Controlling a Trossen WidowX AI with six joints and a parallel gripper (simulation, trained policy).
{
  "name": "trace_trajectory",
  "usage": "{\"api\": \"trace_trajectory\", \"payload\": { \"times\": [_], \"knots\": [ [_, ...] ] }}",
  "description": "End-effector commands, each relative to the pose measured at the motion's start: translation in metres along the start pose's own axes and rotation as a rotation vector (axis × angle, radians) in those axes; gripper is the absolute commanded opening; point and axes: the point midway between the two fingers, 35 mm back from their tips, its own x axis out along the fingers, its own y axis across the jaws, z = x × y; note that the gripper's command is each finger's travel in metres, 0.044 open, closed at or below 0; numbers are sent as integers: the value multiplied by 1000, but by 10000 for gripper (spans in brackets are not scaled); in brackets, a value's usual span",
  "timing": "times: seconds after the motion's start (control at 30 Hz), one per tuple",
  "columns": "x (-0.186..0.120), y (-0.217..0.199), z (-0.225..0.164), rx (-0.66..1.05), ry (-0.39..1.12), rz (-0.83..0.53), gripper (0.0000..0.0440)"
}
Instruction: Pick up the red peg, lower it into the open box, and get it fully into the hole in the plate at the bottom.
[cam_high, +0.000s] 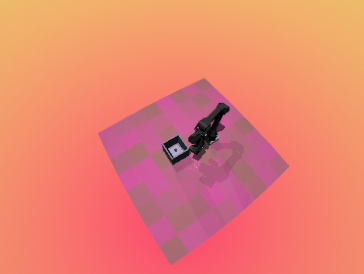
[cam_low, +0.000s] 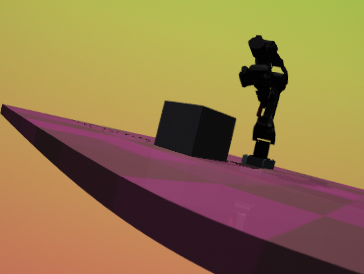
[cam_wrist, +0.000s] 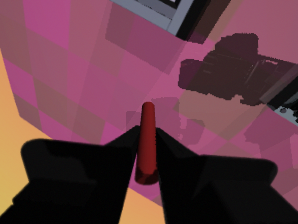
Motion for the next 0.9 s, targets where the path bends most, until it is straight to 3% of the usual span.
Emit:
{"api": "trace_trajectory", "payload": {
  "times": [0.0, 0.87],
  "knots": [
    [-13, 3, 13, -2, -52, 20, 0],
    [-23, 7, 99, 111, -204, -81, 0]
  ]
}}
